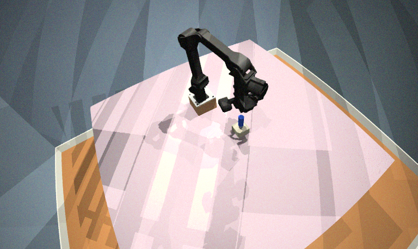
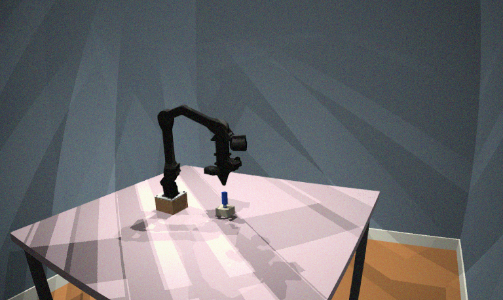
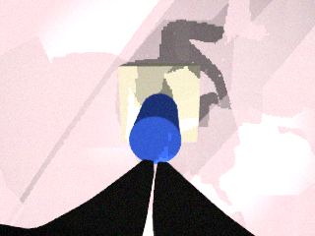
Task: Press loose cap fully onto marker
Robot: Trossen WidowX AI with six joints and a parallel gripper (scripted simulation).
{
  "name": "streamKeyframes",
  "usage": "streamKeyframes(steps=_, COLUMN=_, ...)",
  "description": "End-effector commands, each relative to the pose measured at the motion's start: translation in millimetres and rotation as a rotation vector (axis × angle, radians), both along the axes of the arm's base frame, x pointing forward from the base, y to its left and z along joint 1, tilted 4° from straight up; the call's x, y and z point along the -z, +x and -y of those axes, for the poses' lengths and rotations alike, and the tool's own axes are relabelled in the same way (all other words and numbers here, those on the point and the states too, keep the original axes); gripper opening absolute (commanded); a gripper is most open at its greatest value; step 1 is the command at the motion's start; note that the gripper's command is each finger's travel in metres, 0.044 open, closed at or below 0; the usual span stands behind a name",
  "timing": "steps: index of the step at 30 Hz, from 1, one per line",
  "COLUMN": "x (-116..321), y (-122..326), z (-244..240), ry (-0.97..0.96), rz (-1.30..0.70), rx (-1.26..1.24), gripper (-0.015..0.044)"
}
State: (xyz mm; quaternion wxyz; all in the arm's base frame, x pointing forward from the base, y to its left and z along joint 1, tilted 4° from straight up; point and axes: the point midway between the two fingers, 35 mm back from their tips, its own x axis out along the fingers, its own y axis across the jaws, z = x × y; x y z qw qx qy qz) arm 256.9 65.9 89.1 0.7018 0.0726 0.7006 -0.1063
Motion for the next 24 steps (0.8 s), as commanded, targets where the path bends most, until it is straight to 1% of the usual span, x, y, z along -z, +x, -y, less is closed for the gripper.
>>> streamKeyframes(steps=1, x=1.7, y=-0.2, z=0.1, ry=-0.001, rz=-0.007, rx=-0.151, gripper=0.0)
streamKeyframes(steps=10, x=4.2, y=-0.1, z=0.2, ry=-0.001, rz=-0.007, rx=-0.151, gripper=0.0)
streamKeyframes(steps=24, x=24.7, y=-0.2, z=1.3, ry=-0.001, rz=-0.007, rx=-0.151, gripper=0.0)
